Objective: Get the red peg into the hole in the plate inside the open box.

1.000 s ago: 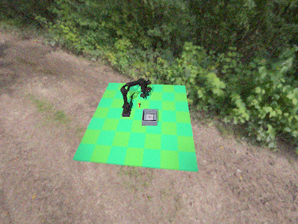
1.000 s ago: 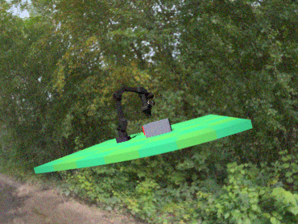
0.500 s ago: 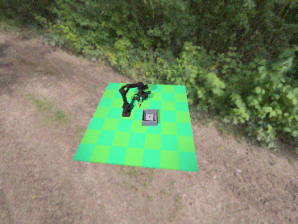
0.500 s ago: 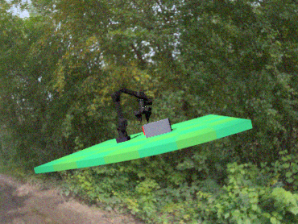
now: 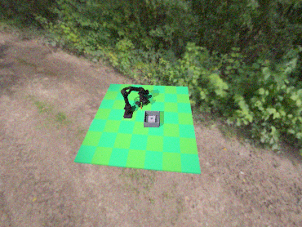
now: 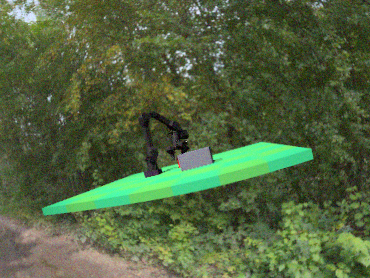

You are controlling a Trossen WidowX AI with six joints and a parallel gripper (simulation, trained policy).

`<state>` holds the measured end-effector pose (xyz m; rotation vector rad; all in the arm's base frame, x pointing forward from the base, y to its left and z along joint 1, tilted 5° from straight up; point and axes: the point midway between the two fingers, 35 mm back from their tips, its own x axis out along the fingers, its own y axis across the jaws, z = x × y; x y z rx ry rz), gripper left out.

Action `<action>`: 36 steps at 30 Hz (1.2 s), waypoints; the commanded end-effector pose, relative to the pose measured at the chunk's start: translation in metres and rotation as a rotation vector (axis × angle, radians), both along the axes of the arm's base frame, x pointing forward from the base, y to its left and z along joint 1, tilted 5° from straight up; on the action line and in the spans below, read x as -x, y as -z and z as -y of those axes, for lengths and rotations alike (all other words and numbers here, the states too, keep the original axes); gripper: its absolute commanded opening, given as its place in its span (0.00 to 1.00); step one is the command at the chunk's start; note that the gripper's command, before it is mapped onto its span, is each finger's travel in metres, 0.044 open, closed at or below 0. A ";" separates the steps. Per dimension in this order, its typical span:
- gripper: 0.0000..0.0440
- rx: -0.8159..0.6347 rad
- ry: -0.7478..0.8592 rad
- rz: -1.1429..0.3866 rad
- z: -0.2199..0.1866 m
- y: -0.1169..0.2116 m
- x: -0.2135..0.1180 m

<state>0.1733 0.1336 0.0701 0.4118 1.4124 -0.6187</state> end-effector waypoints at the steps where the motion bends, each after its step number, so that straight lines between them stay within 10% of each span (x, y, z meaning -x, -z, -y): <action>1: 1.00 0.019 0.015 0.006 0.004 0.015 0.001; 6: 0.91 0.033 0.021 0.006 0.008 0.031 0.002; 22: 0.00 0.108 0.052 -0.074 0.021 0.052 0.013; 36: 0.00 0.167 0.025 0.038 0.039 -0.013 -0.006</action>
